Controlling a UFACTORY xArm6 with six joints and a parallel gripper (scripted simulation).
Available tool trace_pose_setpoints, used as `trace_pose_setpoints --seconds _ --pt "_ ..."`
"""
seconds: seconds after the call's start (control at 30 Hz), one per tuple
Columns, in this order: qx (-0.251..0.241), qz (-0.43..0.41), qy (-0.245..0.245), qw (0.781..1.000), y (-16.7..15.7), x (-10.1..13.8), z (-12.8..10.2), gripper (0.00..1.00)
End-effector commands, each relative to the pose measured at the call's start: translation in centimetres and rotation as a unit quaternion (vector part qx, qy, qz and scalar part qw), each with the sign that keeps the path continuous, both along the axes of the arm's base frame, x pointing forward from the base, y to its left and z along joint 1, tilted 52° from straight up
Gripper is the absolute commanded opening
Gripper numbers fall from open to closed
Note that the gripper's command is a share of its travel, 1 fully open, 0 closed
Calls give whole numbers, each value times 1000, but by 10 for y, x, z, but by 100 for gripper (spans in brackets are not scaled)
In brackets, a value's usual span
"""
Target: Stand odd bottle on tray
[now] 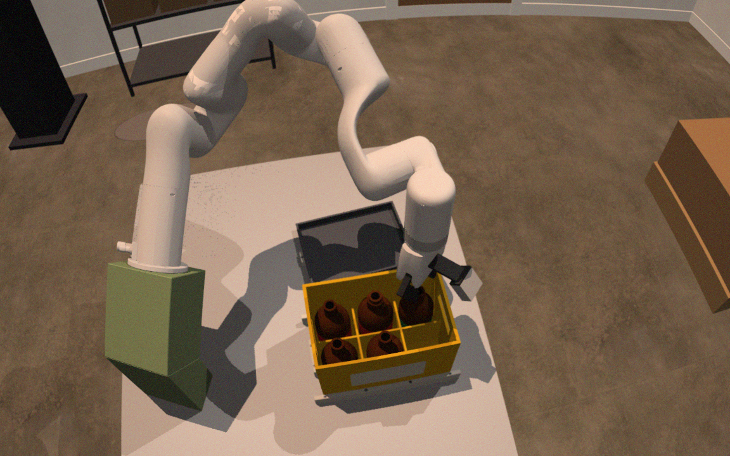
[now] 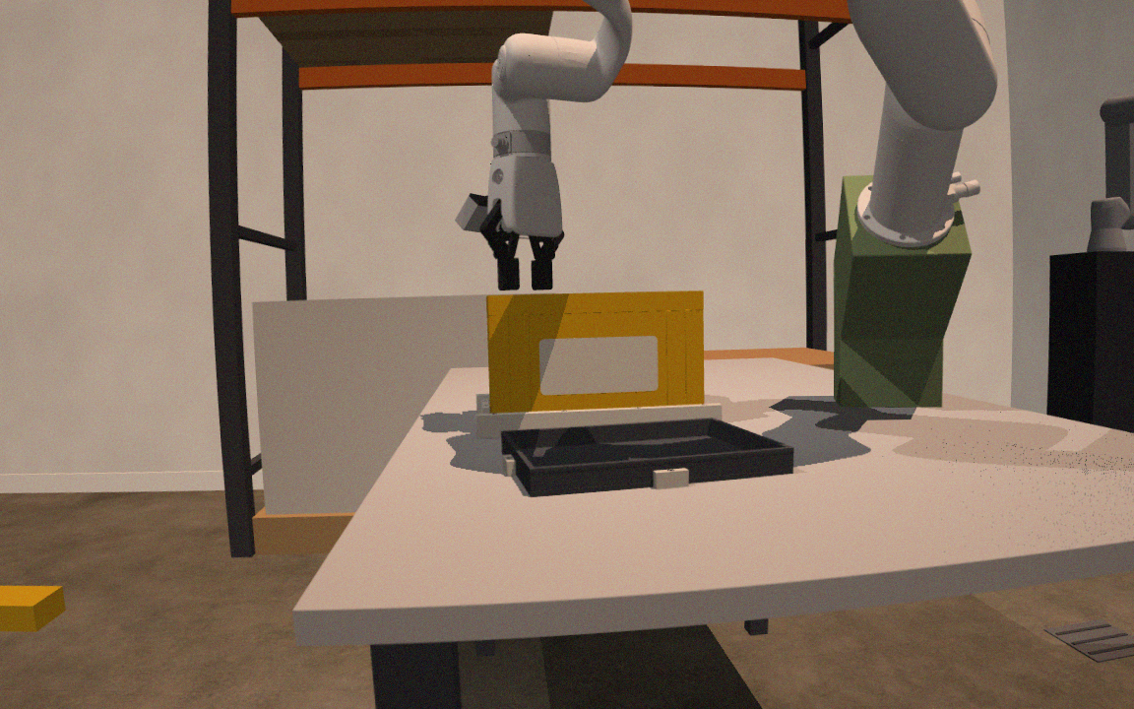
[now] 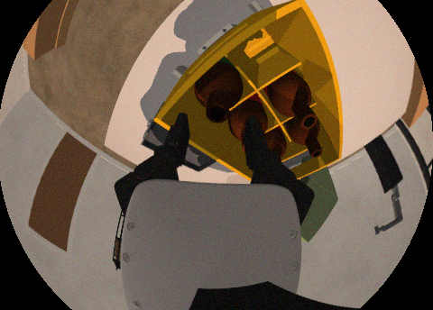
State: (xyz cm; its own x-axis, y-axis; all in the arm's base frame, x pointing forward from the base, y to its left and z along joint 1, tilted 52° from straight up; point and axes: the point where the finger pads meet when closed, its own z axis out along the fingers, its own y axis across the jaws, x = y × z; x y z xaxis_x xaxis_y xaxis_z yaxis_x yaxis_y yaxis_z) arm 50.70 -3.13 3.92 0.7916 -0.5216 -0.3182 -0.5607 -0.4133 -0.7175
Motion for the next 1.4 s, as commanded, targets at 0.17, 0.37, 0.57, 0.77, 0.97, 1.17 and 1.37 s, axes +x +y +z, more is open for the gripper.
trace_pose_setpoints --seconds 0.17,0.37,0.57,0.77,0.97,1.17,1.37 --pt "-1 -1 -1 1000 -1 1 0 65" --pt "-1 -1 -1 1000 1 2 -1 65" --pt "-1 -1 -1 1000 4 2 -3 65" --pt "-1 -1 -1 1000 8 4 -7 65" --pt "-1 -1 -1 1000 14 6 -12 65" --pt "-1 -1 -1 1000 18 7 -15 65" --pt "-1 -1 -1 1000 23 9 -19 65"
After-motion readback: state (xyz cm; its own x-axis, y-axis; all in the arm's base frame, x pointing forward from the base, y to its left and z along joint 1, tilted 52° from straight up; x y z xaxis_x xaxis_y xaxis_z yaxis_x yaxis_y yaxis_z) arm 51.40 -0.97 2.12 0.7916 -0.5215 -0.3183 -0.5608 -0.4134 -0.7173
